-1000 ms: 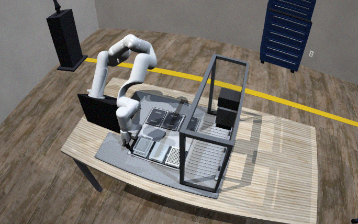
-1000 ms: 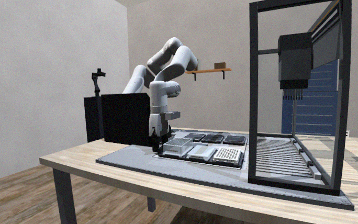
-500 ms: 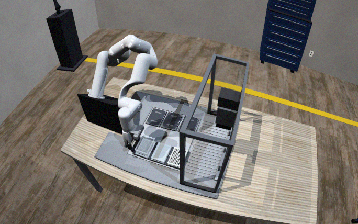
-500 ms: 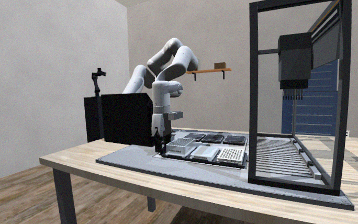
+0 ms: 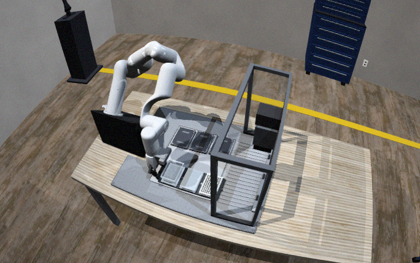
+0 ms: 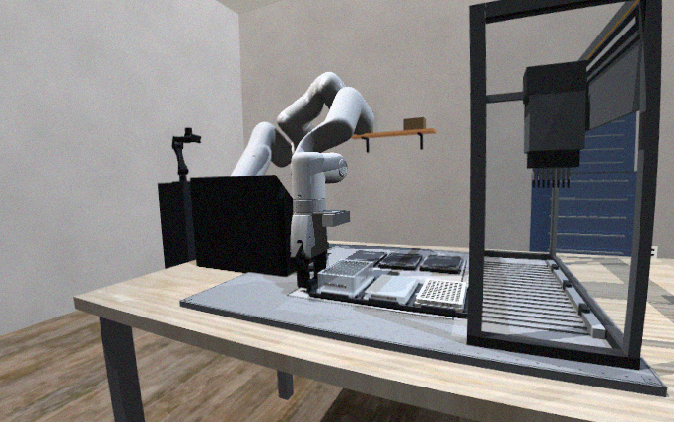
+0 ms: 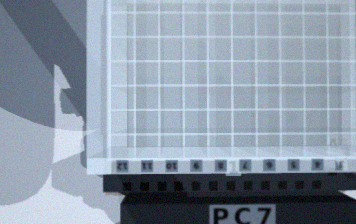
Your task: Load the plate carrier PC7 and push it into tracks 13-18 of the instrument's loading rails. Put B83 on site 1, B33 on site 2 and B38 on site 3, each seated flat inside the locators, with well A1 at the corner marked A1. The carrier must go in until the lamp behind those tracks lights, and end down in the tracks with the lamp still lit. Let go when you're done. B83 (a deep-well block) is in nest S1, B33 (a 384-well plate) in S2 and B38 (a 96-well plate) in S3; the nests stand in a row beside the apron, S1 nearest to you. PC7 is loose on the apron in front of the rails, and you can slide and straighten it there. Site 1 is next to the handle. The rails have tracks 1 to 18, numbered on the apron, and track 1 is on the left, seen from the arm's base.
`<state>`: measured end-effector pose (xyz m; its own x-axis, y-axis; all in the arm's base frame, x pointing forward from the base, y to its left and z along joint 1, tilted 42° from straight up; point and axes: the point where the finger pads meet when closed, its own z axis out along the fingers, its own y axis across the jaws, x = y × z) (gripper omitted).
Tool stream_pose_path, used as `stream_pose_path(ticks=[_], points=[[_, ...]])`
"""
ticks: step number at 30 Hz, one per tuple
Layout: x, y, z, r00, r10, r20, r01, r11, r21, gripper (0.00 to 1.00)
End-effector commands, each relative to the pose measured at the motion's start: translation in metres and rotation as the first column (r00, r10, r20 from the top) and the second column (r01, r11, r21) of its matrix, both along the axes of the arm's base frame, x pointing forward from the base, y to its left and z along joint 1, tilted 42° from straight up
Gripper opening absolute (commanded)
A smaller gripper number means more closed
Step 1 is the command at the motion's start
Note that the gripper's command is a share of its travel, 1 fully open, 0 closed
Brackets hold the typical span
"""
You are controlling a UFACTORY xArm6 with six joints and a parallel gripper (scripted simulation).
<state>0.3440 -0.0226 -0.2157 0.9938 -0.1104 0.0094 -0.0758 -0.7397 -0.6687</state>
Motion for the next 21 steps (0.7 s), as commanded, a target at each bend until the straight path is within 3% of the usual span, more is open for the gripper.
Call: stream_pose_path(ticks=[1, 21], points=[[0.005, -0.002, 0.001, 1.000, -0.001, 0.003, 0.001, 1.000, -0.002, 0.82], [0.023, -0.004, 0.001, 1.000, -0.001, 0.003, 0.001, 1.000, -0.002, 0.82]])
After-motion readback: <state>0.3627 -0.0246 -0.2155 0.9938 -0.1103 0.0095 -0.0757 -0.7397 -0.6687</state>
